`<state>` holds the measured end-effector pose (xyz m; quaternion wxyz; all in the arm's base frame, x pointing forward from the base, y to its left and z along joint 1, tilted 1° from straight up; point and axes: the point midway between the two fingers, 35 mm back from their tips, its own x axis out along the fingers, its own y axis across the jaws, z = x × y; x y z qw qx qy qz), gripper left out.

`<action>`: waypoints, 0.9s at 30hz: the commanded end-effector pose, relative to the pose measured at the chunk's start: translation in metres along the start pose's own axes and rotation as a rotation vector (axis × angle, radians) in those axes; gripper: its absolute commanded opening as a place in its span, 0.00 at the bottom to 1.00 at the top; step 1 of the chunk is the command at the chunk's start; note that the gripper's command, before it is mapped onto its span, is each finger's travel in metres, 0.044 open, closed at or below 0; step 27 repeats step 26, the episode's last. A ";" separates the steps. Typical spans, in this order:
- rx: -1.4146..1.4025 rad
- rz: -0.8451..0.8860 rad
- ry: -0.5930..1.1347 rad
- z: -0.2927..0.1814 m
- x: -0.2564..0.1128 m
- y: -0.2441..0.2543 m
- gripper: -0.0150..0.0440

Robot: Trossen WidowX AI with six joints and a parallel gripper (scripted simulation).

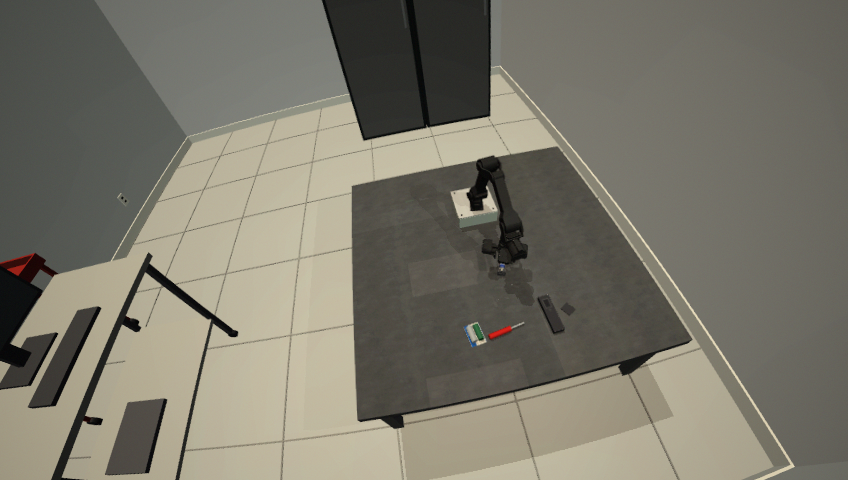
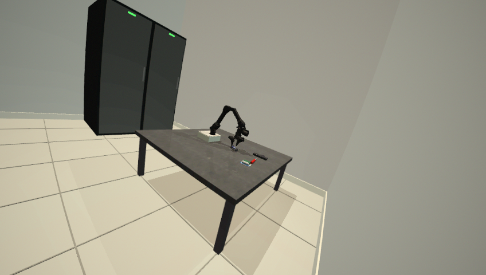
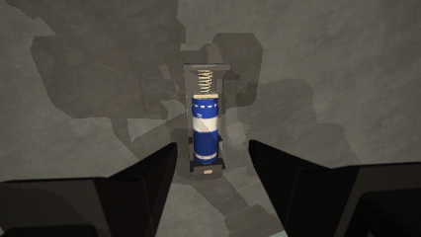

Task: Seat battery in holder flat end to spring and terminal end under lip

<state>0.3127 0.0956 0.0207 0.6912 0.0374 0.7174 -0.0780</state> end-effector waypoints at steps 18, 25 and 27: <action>0.001 0.014 -0.026 -0.001 -0.054 -0.003 1.00; 0.001 0.014 -0.026 -0.001 -0.054 -0.003 1.00; 0.001 0.014 -0.026 -0.001 -0.054 -0.003 1.00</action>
